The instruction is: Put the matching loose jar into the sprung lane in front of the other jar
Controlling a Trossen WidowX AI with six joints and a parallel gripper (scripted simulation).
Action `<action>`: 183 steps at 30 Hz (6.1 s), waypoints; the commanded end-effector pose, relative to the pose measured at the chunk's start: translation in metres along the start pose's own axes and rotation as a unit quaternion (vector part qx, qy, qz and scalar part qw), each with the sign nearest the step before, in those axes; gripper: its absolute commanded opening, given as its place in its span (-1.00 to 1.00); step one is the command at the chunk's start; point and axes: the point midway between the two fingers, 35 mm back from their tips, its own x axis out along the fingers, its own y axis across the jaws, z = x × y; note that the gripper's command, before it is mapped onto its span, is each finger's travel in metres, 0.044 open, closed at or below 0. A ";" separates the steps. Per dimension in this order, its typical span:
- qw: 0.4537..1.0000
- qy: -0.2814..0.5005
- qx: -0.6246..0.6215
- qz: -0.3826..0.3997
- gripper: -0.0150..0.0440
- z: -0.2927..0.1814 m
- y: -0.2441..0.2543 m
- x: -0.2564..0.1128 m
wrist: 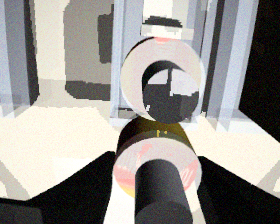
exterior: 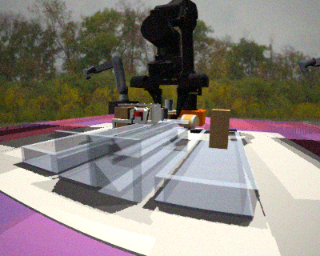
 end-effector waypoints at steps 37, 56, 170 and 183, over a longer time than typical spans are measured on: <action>1.000 -0.017 -0.002 -0.001 -0.49 0.025 0.000 -0.005; 1.000 -0.018 -0.002 -0.001 -0.49 0.032 0.000 -0.008; 1.000 -0.018 -0.002 -0.001 -0.49 0.044 0.000 -0.007; 1.000 -0.018 -0.002 -0.001 -0.49 0.045 0.000 -0.007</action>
